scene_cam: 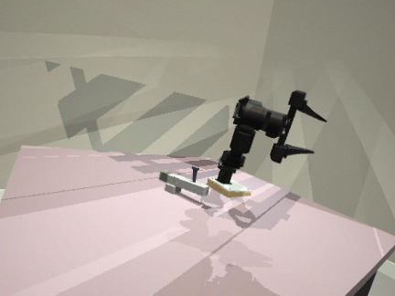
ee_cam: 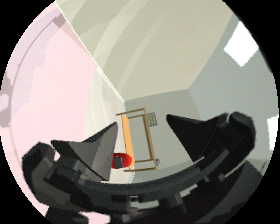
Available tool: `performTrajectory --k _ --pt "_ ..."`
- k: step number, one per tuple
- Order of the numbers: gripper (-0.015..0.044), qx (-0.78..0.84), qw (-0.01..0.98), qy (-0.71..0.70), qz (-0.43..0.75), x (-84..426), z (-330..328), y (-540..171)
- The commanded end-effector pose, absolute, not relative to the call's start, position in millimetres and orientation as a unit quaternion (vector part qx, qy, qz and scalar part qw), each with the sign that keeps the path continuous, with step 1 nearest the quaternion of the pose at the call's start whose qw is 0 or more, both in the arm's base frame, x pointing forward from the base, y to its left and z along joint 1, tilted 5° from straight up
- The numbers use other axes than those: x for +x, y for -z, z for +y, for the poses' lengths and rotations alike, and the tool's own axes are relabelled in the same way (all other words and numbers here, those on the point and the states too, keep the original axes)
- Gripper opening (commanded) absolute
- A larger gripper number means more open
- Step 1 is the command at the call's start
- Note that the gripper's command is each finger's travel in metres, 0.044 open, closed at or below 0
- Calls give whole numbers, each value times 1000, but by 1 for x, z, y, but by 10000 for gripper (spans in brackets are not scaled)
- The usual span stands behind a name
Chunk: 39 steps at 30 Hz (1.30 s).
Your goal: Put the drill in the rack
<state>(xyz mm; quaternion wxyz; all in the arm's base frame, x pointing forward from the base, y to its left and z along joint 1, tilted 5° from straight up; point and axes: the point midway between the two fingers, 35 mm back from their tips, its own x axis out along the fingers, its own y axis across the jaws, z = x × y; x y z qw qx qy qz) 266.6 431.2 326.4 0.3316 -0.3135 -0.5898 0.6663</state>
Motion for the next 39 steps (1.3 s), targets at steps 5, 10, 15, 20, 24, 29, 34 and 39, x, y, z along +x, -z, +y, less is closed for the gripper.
performTrajectory --k 5,10,15,20,24,29,34,39 --pt "269 -313 332 -666 -590 267 431 -326" --pt "138 -314 327 -663 -596 258 433 -332" --pt "6 -326 285 -604 -669 201 446 -377" --pt "0 -334 244 -514 -752 144 451 -422" --pt "0 -329 217 -425 -815 95 445 -461" --pt "0 -318 202 -318 -870 46 431 -503" --pt "0 -306 203 -204 -908 2 411 -543" --pt "0 -268 212 -76 -937 -46 368 -586"
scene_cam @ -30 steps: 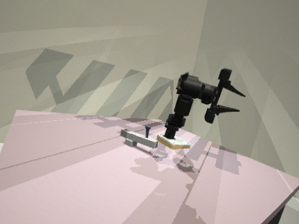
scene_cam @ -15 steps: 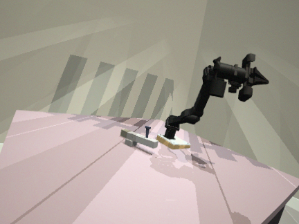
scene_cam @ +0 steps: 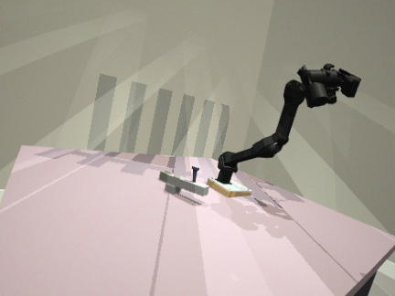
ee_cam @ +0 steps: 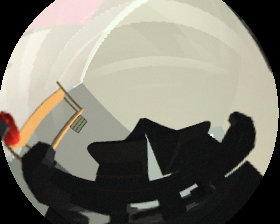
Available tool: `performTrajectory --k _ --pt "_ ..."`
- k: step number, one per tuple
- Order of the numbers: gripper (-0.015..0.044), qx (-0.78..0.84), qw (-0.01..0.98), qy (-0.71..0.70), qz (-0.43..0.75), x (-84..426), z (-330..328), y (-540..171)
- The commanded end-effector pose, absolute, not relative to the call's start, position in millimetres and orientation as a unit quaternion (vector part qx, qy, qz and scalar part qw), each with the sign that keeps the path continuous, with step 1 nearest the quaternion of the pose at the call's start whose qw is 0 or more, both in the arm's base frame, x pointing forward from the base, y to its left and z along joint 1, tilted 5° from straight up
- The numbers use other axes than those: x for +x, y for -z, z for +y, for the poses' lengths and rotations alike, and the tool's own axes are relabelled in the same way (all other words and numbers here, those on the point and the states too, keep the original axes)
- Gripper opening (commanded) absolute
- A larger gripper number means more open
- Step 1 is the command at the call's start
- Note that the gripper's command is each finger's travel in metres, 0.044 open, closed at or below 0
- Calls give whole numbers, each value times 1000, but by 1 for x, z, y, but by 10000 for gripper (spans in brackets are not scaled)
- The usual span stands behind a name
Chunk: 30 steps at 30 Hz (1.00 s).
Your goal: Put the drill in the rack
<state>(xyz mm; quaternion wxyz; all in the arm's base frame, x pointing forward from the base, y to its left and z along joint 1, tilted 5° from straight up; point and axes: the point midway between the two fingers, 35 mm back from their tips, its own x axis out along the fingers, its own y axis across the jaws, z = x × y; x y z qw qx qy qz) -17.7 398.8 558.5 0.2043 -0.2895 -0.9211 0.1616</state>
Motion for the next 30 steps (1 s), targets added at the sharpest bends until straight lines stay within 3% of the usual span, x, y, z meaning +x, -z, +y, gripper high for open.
performTrajectory --k 1,15,22,30 --pt "0 -264 215 -51 -939 -51 362 -590" --pt "0 -101 330 281 -895 -130 156 -685" --pt "0 -17 423 406 -810 -118 35 -701" --pt "0 61 532 492 -687 -69 -81 -691"
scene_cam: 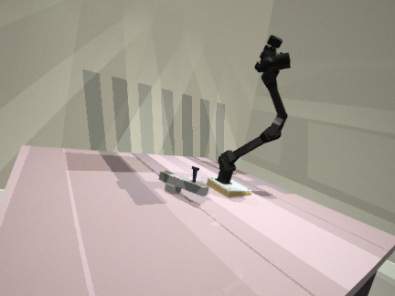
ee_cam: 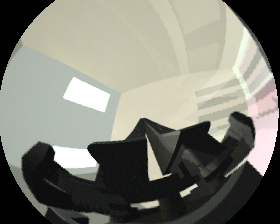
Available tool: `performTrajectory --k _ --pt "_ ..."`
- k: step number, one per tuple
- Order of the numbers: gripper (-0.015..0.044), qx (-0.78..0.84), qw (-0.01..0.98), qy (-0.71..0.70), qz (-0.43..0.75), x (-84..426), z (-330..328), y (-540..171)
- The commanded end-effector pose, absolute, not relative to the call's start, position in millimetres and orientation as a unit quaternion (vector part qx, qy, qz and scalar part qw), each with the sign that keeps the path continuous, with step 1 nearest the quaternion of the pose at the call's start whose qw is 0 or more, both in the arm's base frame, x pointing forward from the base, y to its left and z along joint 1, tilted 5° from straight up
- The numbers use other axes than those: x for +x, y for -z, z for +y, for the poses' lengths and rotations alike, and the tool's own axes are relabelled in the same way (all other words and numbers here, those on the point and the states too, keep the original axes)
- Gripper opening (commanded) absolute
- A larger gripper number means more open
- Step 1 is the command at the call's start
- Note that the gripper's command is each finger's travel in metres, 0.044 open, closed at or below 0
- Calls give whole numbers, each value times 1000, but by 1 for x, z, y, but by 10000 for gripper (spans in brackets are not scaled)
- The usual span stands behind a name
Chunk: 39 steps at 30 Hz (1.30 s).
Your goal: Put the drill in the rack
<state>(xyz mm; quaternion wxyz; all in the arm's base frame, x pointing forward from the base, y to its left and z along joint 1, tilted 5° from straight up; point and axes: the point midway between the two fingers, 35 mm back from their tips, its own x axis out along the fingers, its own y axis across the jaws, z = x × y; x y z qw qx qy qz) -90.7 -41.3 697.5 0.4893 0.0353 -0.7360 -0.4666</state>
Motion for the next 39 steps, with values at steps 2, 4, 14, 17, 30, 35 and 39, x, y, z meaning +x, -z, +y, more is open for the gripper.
performTrajectory --k 2,4,14,17,30,35,39 --pt "0 74 555 494 -665 -56 -98 -688" --pt "0 86 579 503 -636 -40 -117 -683" --pt "0 145 712 531 -436 66 -202 -631" --pt "0 159 756 525 -358 108 -219 -604" --pt "0 155 897 414 8 276 -208 -457" --pt "0 136 918 341 148 321 -173 -391" --pt "0 112 920 274 256 343 -138 -340"
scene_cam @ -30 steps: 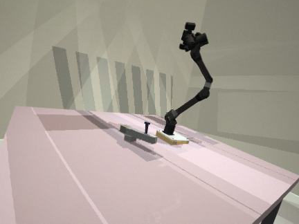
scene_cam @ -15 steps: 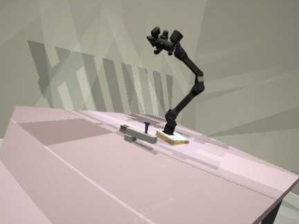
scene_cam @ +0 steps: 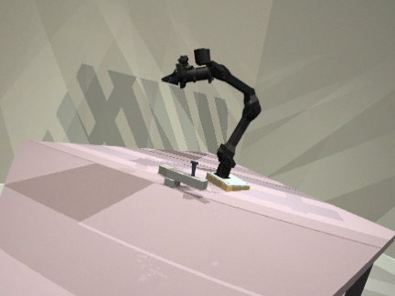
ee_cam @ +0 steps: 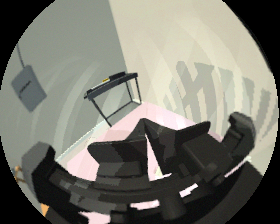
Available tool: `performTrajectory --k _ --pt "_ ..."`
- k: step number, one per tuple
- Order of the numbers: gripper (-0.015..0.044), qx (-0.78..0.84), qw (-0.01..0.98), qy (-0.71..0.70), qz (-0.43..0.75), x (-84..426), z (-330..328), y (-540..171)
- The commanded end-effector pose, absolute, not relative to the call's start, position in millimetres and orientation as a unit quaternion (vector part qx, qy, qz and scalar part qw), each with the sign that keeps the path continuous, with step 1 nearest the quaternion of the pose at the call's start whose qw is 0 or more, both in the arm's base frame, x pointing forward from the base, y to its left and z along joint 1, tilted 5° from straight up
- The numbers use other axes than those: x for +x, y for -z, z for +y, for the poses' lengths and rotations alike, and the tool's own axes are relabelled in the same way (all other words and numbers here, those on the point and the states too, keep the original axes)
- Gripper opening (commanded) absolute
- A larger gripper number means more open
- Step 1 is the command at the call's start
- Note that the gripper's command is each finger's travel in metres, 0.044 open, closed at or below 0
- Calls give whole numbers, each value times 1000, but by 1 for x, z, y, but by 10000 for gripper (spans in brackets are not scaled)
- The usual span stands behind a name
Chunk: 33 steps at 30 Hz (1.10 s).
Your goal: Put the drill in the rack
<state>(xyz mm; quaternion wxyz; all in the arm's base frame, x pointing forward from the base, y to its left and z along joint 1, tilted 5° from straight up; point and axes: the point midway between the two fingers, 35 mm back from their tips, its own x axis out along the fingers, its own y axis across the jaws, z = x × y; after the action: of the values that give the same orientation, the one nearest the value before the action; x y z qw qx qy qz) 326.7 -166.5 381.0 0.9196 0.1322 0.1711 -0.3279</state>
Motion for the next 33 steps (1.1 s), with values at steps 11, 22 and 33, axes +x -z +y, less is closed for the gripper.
performTrajectory --k 11,22,33 --pt "0 21 843 61 534 339 -19 -208" --pt "0 -65 689 -106 714 271 64 -135" --pt "0 -65 690 -104 713 273 63 -130"
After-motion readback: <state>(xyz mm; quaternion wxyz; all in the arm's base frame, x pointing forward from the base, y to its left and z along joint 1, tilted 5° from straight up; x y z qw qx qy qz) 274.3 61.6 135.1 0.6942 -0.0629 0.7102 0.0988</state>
